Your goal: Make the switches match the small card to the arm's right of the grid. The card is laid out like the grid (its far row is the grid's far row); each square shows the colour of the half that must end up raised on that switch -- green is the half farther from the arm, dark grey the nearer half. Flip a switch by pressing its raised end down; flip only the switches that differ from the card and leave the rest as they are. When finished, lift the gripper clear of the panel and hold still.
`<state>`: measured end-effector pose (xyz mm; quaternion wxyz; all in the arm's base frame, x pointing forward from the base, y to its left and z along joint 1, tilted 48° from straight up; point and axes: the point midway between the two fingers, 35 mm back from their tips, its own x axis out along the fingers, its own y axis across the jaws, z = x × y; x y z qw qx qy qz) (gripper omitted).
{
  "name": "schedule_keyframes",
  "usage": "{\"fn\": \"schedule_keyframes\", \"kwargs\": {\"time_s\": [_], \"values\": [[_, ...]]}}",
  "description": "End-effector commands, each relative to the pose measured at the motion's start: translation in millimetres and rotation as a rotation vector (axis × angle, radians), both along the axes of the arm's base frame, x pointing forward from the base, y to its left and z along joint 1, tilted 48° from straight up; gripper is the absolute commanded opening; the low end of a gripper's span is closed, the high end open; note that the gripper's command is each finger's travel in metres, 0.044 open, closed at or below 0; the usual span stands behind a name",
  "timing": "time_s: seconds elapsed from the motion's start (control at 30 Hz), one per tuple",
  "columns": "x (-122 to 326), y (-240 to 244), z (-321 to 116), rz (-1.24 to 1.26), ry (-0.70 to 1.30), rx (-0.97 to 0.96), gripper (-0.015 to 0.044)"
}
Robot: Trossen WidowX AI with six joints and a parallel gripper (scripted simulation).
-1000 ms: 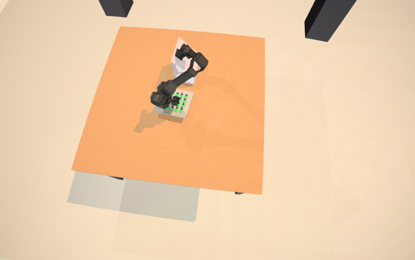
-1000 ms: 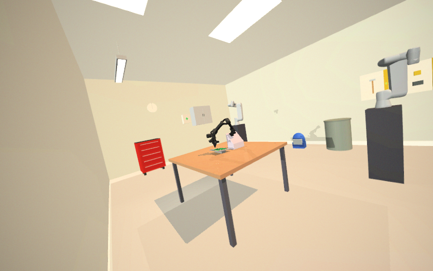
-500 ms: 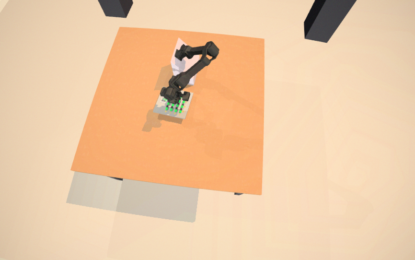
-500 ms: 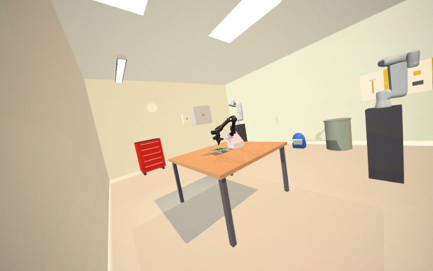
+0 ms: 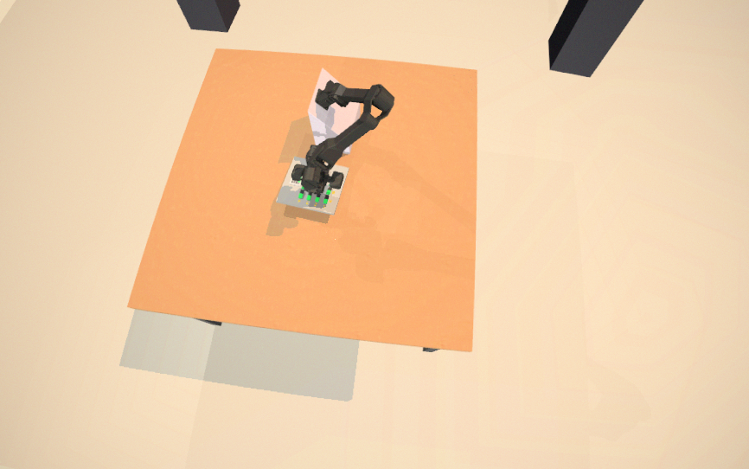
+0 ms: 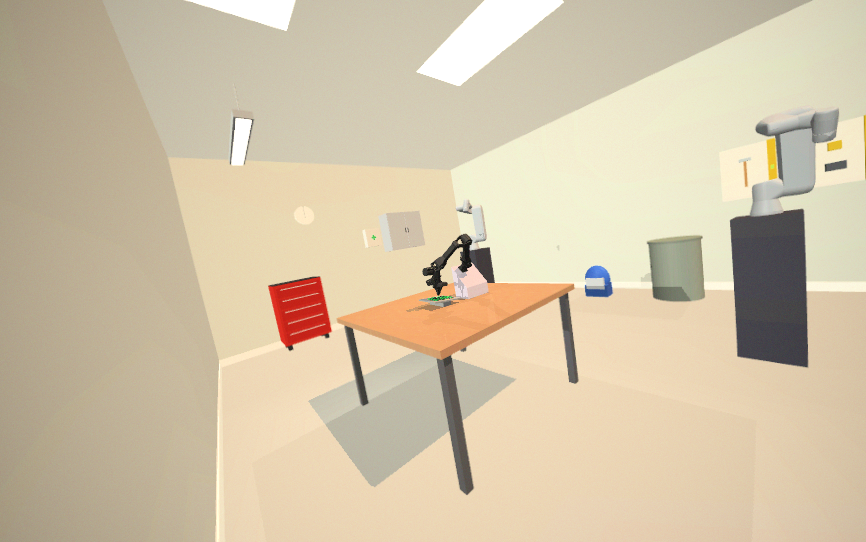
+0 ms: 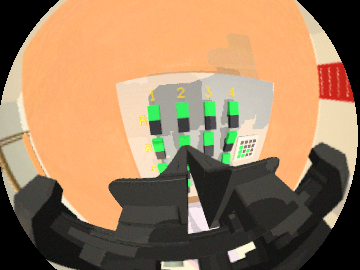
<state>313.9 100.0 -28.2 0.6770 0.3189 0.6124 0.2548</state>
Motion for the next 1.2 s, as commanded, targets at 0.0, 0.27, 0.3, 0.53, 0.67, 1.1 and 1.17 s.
{"fn": "schedule_keyframes", "kwargs": {"time_s": [0.0,0.27,0.3,0.53,0.67,1.1,1.17], "values": [[-0.1,3.0,-4.4,-0.001,0.006,-0.004,0.0],[1.1,9.7,-10.4,-0.001,0.006,-0.003,0.0],[1.1,9.7,-10.4,-0.001,0.006,-0.003,0.0],[1.1,9.7,-10.4,-0.001,0.006,-0.003,0.0],[1.1,9.7,-10.4,-0.001,0.006,-0.003,0.0],[1.3,10.7,-11.3,-0.001,0.006,-0.003,0.0],[1.3,10.9,-11.4,-0.001,0.006,-0.003,0.0]]}}
